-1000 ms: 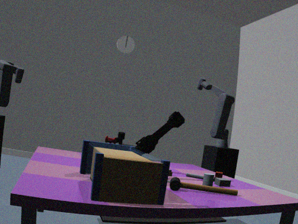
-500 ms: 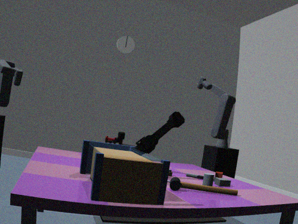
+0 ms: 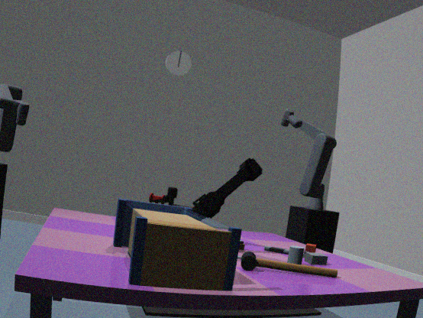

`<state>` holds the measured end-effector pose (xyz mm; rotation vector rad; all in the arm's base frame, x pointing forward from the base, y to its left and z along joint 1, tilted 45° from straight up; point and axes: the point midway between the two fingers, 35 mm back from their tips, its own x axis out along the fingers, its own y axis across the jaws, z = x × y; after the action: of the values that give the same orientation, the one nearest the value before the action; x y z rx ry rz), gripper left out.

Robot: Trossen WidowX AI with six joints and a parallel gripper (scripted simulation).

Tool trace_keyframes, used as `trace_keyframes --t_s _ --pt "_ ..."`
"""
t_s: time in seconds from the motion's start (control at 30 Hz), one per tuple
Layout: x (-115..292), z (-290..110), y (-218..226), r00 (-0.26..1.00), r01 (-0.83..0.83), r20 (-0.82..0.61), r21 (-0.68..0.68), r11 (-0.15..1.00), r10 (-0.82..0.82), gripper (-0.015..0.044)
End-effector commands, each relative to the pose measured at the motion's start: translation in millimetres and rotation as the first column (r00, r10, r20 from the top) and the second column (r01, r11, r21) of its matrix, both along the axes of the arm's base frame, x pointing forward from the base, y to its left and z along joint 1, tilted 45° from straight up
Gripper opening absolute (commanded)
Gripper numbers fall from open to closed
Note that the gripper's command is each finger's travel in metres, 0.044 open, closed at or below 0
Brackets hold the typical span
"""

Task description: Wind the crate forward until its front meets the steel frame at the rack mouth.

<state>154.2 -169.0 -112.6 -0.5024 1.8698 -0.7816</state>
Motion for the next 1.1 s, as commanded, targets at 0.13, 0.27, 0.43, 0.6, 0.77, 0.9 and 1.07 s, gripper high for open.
trace_keyframes --t_s 0.13,0.27,0.43,0.6,0.77,0.9,1.07 --pt "0.5 -1.7 1.4 1.0 0.002 0.006 0.011 1.0 -0.002 0.024" --pt "0.5 -1.7 1.4 1.0 0.002 0.006 0.011 1.0 -0.002 0.024" --pt "0.5 -1.7 1.4 1.0 0.002 0.006 0.011 1.0 -0.002 0.024" --pt "0.5 -1.7 1.4 1.0 0.002 0.006 0.011 1.0 -0.002 0.024" --pt "0.5 -1.7 1.4 1.0 0.002 0.006 0.011 1.0 -0.002 0.024" --pt "1.3 -2.6 1.8 1.0 0.0 0.0 0.0 1.0 0.0 0.024" --pt "1.5 -3.1 2.1 1.0 0.0 0.0 0.0 1.0 0.0 0.024"
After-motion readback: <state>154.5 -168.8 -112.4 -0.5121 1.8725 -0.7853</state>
